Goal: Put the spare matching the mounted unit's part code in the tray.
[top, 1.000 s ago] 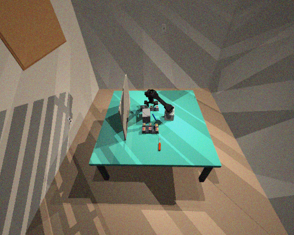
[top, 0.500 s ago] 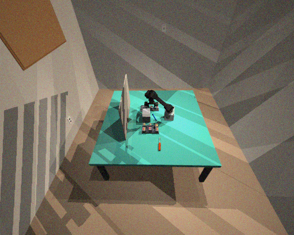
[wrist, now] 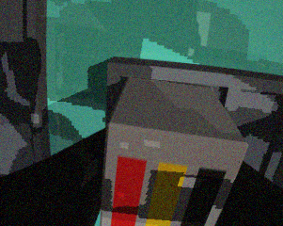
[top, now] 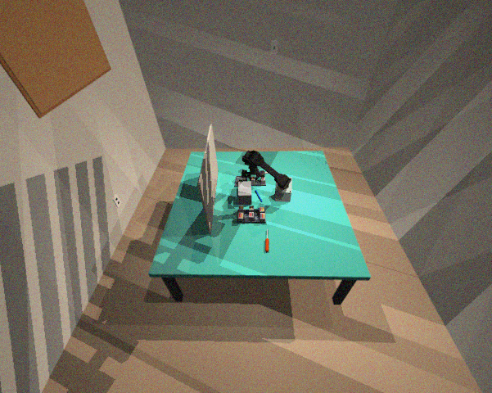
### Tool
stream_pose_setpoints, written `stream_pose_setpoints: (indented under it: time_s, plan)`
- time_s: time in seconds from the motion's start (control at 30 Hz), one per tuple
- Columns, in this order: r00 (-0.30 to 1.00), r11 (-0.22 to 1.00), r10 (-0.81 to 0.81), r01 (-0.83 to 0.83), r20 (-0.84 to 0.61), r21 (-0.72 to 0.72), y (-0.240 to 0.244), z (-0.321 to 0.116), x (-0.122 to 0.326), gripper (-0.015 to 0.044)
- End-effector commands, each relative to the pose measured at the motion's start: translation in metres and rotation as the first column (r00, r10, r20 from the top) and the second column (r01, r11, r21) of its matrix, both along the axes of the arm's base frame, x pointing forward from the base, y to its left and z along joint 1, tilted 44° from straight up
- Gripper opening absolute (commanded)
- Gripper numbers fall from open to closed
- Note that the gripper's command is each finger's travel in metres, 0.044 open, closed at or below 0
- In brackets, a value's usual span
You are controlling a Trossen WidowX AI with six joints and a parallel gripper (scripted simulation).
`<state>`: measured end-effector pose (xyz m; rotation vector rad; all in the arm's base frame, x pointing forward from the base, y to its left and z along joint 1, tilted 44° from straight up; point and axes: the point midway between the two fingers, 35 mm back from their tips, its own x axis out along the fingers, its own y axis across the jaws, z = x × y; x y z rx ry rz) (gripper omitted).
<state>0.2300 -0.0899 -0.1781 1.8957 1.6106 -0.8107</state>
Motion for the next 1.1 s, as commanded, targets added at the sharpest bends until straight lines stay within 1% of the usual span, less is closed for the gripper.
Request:
stream_pose_setpoints:
  time_s: [0.0, 0.07, 0.37, 0.67, 0.9, 1.07]
  plan:
    - [1.0, 1.0, 0.0, 0.0, 0.001, 0.0, 0.0, 0.0, 0.0, 0.0043]
    - [1.0, 1.0, 0.0, 0.0, 0.001, 0.0, 0.0, 0.0, 0.0, 0.0]
    - [1.0, 1.0, -0.001, 0.001, 0.001, 0.0, -0.004, 0.003, 0.0, 0.0]
    - [1.0, 1.0, -0.005, 0.005, -0.001, 0.001, -0.051, 0.053, -0.008, 0.0]
    - [1.0, 1.0, -0.016, 0.016, 0.004, 0.0, -0.057, 0.057, -0.008, 0.0]
    - [1.0, 1.0, -0.012, 0.012, 0.001, -0.001, -0.078, 0.078, -0.008, 0.0]
